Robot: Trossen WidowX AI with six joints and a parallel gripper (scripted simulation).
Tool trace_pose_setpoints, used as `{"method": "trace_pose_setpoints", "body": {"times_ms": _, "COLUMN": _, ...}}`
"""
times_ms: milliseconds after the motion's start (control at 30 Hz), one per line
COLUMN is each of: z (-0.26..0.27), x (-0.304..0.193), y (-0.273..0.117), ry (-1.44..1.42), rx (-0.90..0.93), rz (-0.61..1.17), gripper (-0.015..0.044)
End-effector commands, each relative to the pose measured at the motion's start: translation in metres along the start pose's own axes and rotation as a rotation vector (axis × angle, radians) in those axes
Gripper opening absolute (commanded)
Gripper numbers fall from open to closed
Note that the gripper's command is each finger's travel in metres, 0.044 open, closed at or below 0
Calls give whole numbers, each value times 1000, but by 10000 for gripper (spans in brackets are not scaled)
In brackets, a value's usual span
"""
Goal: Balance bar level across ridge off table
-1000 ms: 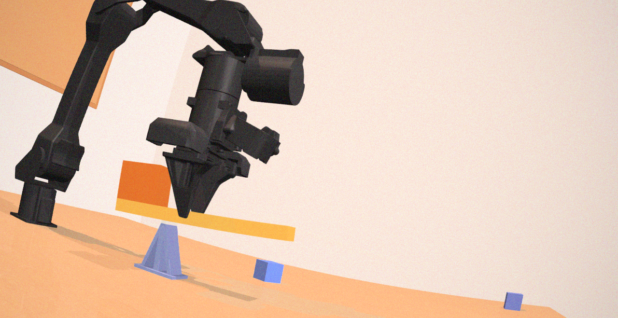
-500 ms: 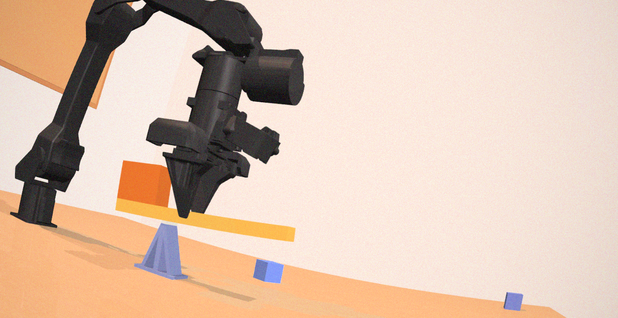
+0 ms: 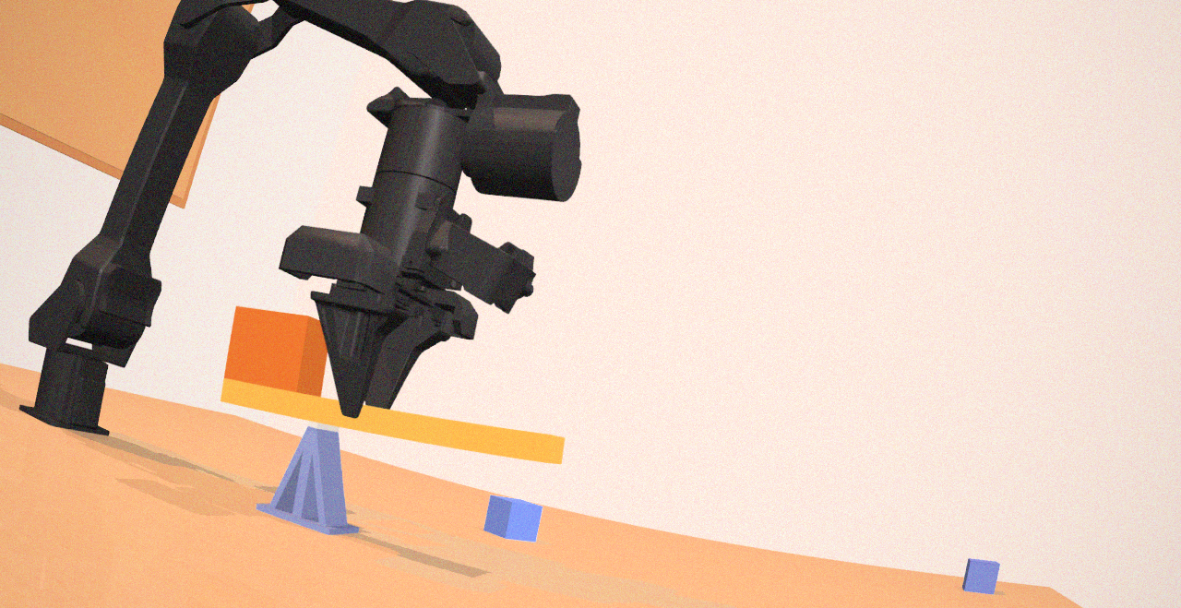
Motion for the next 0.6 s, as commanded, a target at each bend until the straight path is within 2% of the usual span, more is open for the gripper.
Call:
{"method": "trace_pose_setpoints", "body": {"times_ms": 0, "z": 0, "x": 0, "y": 2, "ry": 4, "rx": 0, "rz": 0, "gripper": 0}}
{"method": "trace_pose_setpoints", "body": {"times_ms": 567, "z": 0, "x": 0, "y": 3, "ry": 4, "rx": 0, "rz": 0, "gripper": 0}}
Point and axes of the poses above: the point midway between the two fingers, 35 mm back from their tips, its own y axis out along the fingers, its own z axis across the jaws, x = y × z, the point moved 9 cm from there along -y, back along the fingers, and after that the axes turned 6 degrees about -y, right-handed, at the moved point
